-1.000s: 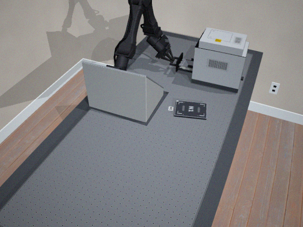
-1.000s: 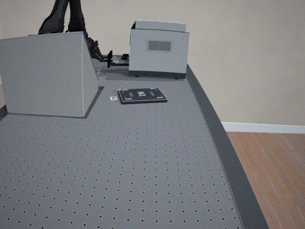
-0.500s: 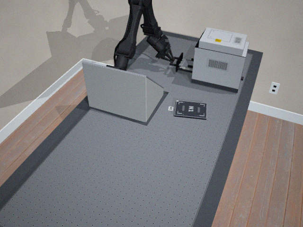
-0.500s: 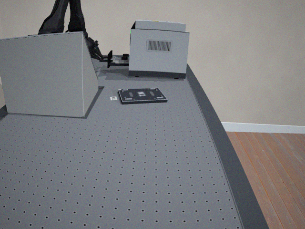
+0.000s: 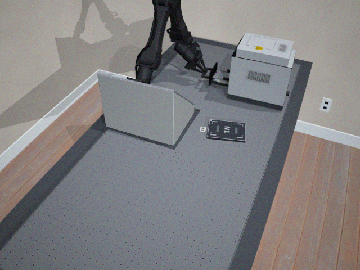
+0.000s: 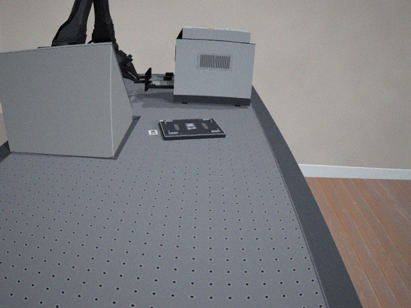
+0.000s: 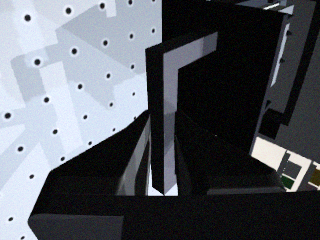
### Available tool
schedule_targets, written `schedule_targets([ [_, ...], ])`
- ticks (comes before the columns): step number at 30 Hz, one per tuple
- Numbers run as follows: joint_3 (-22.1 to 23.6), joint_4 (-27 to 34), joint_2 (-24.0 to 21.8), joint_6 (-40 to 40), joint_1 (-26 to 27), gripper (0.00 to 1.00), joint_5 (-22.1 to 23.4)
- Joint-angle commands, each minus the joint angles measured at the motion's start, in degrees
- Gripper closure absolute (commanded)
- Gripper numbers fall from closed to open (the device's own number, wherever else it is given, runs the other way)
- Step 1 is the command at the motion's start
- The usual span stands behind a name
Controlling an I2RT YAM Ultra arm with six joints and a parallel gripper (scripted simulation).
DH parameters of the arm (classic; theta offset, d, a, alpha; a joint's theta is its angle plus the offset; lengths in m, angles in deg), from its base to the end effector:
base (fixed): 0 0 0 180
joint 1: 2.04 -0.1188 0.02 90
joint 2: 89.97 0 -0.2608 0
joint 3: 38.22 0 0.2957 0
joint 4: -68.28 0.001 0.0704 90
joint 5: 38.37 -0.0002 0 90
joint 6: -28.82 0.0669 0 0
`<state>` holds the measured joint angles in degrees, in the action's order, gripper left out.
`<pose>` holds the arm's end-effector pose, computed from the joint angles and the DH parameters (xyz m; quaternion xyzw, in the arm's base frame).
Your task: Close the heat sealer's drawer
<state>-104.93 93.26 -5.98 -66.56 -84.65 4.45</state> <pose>0.0941 0.3515 0.2123 -0.4656 0.7154 -0.0545 0.5182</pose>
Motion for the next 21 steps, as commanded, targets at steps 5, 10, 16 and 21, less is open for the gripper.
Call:
schedule_targets([
  [5, 1.6, -1.0, 0.3, 0.0, 0.5, 1.00, -0.9],
  [10, 1.6, -1.0, 0.3, 0.0, 0.5, 1.00, -0.9],
  [16, 1.8, -2.5, 0.3, -2.1, 2.6, 1.00, 1.5],
  [21, 2.0, -3.8, 0.7, -3.7, 4.3, 1.00, 2.8],
])
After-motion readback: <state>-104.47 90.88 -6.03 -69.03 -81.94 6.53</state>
